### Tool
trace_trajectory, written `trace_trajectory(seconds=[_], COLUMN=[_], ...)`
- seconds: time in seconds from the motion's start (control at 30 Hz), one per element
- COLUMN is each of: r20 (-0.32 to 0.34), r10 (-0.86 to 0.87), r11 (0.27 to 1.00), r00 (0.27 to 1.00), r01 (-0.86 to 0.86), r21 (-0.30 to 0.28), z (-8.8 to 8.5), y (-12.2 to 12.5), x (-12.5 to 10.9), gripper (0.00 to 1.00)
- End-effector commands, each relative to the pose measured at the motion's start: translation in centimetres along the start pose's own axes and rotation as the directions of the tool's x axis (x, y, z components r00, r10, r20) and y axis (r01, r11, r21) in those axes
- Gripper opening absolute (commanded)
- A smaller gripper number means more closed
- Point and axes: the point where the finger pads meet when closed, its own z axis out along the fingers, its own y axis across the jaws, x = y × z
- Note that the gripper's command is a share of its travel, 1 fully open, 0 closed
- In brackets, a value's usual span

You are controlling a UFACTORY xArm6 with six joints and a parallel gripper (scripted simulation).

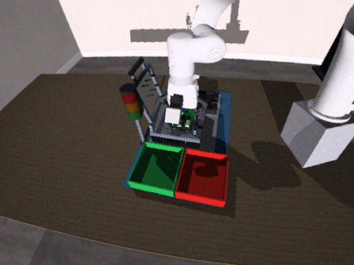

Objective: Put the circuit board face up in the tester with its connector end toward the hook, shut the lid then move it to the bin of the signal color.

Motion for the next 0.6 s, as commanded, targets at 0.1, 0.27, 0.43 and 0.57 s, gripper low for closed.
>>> trace_trajectory(seconds=[0.1, 0.27, 0.43, 0.57], r20=[0.0, 0.0, 0.0, 0.0], r10=[0.0, 0.0, 0.0, 0.0], r11=[1.0, 1.0, 1.0, 1.0], r00=[1.0, 1.0, 1.0, 1.0], r01=[0.0, 0.0, 0.0, 0.0], r21=[-0.004, -0.004, -0.004, -0.004], z=[-0.2, -1.1, -3.6, -6.9], y=[0.2, 0.2, 0.2, 0.1], x=[0.0, 0.0, 0.0, 0.0], gripper=[1.0, 1.0, 1.0, 1.0])
